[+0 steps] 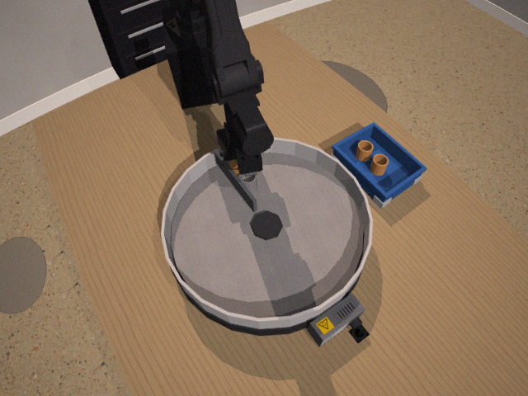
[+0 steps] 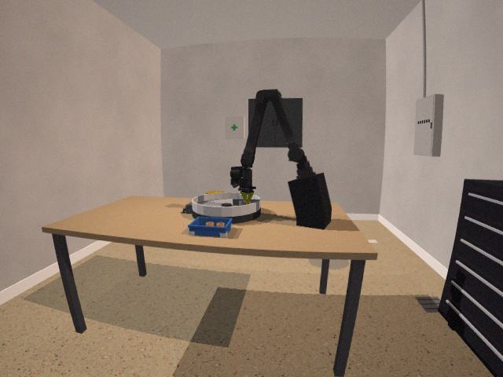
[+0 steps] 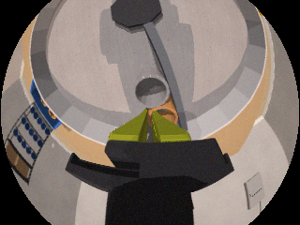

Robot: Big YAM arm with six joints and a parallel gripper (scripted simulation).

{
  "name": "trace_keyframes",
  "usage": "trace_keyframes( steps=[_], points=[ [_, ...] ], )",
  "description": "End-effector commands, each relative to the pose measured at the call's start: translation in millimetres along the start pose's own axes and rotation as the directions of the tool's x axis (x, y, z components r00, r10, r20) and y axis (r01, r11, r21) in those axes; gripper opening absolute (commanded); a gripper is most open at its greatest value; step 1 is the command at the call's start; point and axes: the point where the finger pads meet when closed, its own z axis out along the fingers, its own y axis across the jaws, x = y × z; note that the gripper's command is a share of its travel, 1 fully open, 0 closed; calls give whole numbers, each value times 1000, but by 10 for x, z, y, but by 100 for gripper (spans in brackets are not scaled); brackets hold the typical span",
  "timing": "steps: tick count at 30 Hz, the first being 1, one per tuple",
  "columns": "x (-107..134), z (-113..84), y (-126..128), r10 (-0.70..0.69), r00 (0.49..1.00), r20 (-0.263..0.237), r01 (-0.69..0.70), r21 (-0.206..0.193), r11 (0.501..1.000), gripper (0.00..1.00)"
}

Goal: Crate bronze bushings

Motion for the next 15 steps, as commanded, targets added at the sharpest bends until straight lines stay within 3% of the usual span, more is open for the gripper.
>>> trace_keyframes(
  steps=[1, 15],
  points=[
    [-209, -31, -48, 2, 999, 48, -2, 11, 1000, 0],
    [-236, -81, -44, 2, 998, 58, -3, 9, 1000, 0]
  ],
)
